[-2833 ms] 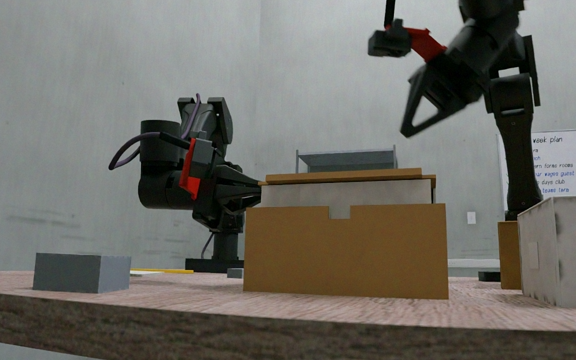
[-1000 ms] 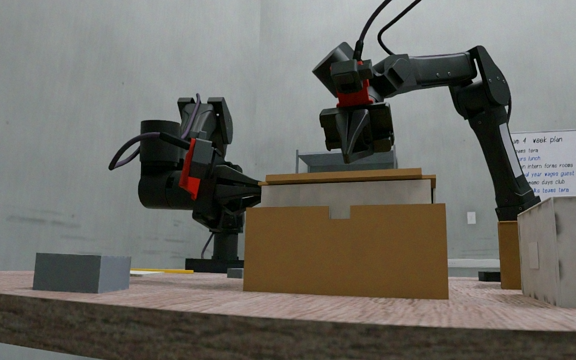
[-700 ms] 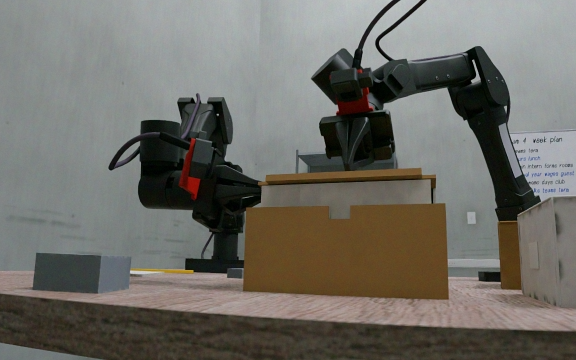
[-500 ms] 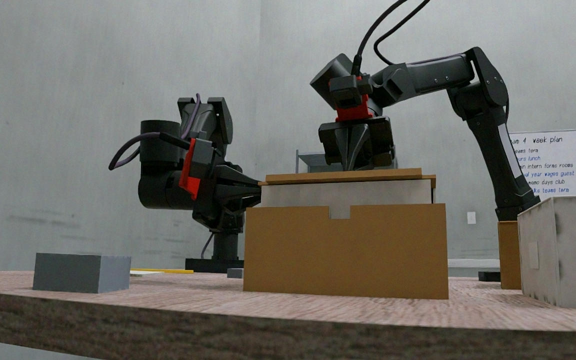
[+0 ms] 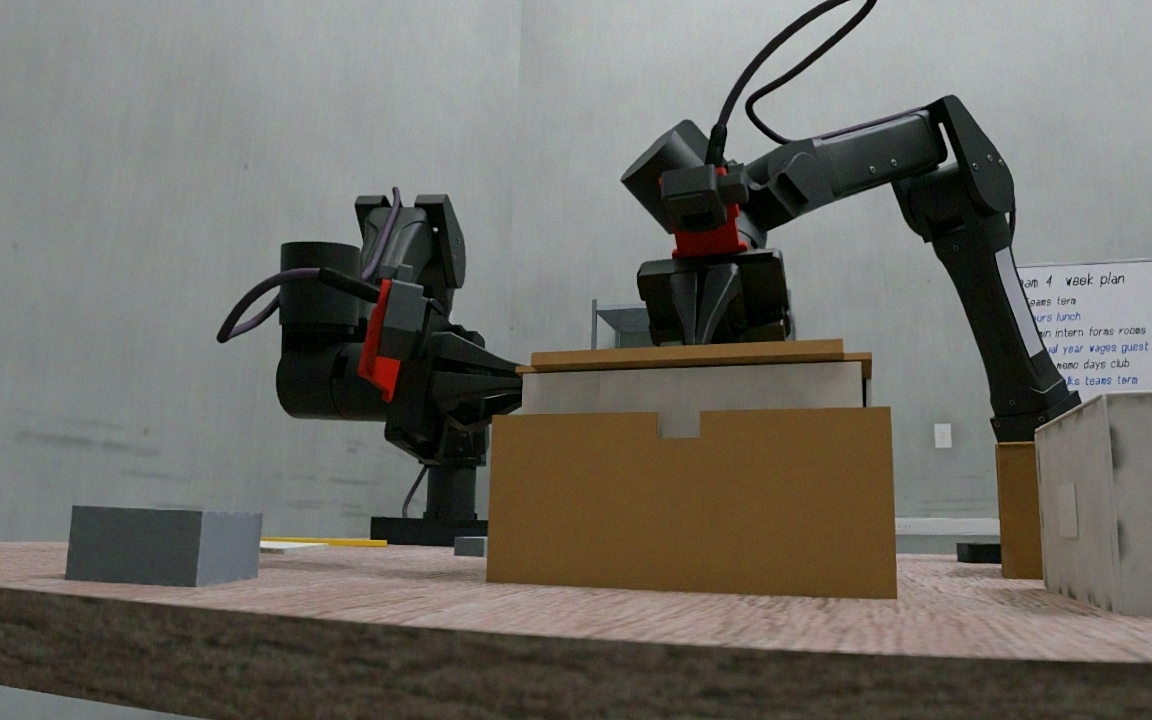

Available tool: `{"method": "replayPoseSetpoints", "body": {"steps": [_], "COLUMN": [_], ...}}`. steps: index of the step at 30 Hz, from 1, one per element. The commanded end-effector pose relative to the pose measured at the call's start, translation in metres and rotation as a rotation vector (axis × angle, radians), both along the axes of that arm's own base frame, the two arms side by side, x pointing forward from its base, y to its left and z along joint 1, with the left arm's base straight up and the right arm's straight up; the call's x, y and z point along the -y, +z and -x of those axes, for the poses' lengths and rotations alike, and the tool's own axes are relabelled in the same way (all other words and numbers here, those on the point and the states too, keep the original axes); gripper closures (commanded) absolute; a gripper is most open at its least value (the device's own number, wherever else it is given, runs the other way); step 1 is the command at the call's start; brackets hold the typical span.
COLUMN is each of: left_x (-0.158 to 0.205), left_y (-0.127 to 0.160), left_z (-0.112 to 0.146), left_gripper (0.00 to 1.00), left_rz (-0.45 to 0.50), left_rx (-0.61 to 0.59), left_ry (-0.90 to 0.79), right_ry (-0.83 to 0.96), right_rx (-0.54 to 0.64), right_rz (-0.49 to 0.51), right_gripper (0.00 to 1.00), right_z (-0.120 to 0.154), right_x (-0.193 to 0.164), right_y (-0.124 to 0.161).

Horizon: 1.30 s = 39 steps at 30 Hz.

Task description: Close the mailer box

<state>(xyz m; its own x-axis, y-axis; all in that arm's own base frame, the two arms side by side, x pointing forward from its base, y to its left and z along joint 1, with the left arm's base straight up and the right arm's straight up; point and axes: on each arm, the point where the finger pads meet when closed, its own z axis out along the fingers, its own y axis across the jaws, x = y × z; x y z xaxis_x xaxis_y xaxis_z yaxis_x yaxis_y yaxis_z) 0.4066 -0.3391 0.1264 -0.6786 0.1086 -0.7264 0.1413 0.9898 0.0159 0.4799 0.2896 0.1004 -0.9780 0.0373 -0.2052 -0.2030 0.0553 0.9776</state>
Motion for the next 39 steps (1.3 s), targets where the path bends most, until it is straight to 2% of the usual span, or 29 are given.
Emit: {"method": "replayPoseSetpoints", "body": {"steps": [1, 2, 3, 5, 6, 7, 8, 9, 10, 11, 14, 18, 19, 20, 26, 32, 33, 35, 36, 37, 39], "left_x": [-0.003, 0.004, 0.005, -0.001, 0.005, 0.005, 0.005, 0.005, -0.002, 0.002, -0.001, 0.000, 0.001, 0.000, 0.002, 0.004, -0.001, -0.001, 0.005, 0.002, 0.000], "left_y": [-0.015, 0.020, 0.021, -0.019, -0.004, -0.003, 0.013, 0.015, -0.009, -0.005, -0.022, -0.020, -0.010, -0.017, -0.002, -0.015, -0.028, -0.028, -0.019, -0.026, -0.028], "left_z": [-0.004, -0.009, -0.013, -0.004, -0.007, -0.010, -0.010, -0.010, -0.005, -0.008, -0.005, -0.005, -0.007, -0.007, -0.002, 0.000, 0.002, 0.002, -0.002, 0.003, 0.002], "left_gripper": [0.99, 0.99, 0.99, 0.99, 0.99, 0.99, 0.99, 0.99, 0.99, 0.99, 0.99, 0.99, 0.99, 0.99, 0.99, 0.99, 0.99, 0.99, 0.99, 0.99, 0.99], "left_rz": [-0.027, 0.036, 0.043, -0.021, 0.006, 0.014, 0.040, 0.042, 0.002, 0.013, -0.012, -0.016, 0.013, 0.003, 0.049, 0.055, 0.018, 0.018, 0.062, 0.033, 0.024], "left_rx": [-0.001, 0.053, 0.058, 0.000, 0.022, 0.018, 0.042, 0.046, 0.014, 0.022, -0.001, -0.004, 0.020, 0.016, 0.039, 0.041, 0.013, 0.013, 0.049, 0.024, 0.023], "left_ry": [0.007, 0.005, 0.010, 0.002, 0.000, -0.001, 0.000, 0.002, 0.004, 0.003, 0.001, 0.002, 0.003, 0.004, -0.007, -0.007, -0.006, -0.006, -0.004, -0.008, -0.004], "right_ry": [0.040, 0.040, 0.040, 0.040, 0.040, 0.040, 0.040, 0.040, 0.040, 0.040, 0.040, 0.040, 0.040, 0.040, 0.040, 0.040, 0.040, 0.040, 0.042, 0.042, 0.041], "right_rx": [0.011, 0.007, 0.019, 0.023, 0.023, 0.023, 0.023, 0.023, 0.023, 0.023, 0.023, 0.023, 0.030, 0.036, 0.060, 0.060, 0.060, 0.060, 0.075, 0.071, 0.071], "right_rz": [0.011, 0.012, 0.009, 0.008, 0.008, 0.008, 0.008, 0.008, 0.008, 0.008, 0.008, 0.008, 0.006, 0.004, -0.002, -0.002, -0.002, -0.002, -0.006, -0.004, -0.004], "right_gripper": [0.99, 0.99, 0.99, 0.99, 0.99, 0.99, 0.99, 0.99, 0.99, 0.99, 0.99, 0.99, 0.99, 0.99, 0.99, 0.99, 0.99, 0.99, 0.99, 0.51, 0.51], "right_z": [0.009, 0.010, 0.009, 0.009, 0.009, 0.009, 0.009, 0.009, 0.009, 0.009, 0.009, 0.009, 0.009, 0.009, 0.007, 0.007, 0.007, 0.007, 0.007, 0.007, 0.007], "right_x": [-0.009, -0.009, -0.010, -0.010, -0.010, -0.010, -0.010, -0.010, -0.010, -0.010, -0.010, -0.010, -0.010, -0.010, -0.011, -0.011, -0.011, -0.011, -0.011, -0.011, -0.011], "right_y": [-0.016, -0.017, -0.011, -0.008, -0.008, -0.008, -0.008, -0.008, -0.008, -0.008, -0.008, -0.008, -0.008, -0.007, 0.002, 0.002, 0.002, 0.002, 0.009, 0.007, 0.006]}}
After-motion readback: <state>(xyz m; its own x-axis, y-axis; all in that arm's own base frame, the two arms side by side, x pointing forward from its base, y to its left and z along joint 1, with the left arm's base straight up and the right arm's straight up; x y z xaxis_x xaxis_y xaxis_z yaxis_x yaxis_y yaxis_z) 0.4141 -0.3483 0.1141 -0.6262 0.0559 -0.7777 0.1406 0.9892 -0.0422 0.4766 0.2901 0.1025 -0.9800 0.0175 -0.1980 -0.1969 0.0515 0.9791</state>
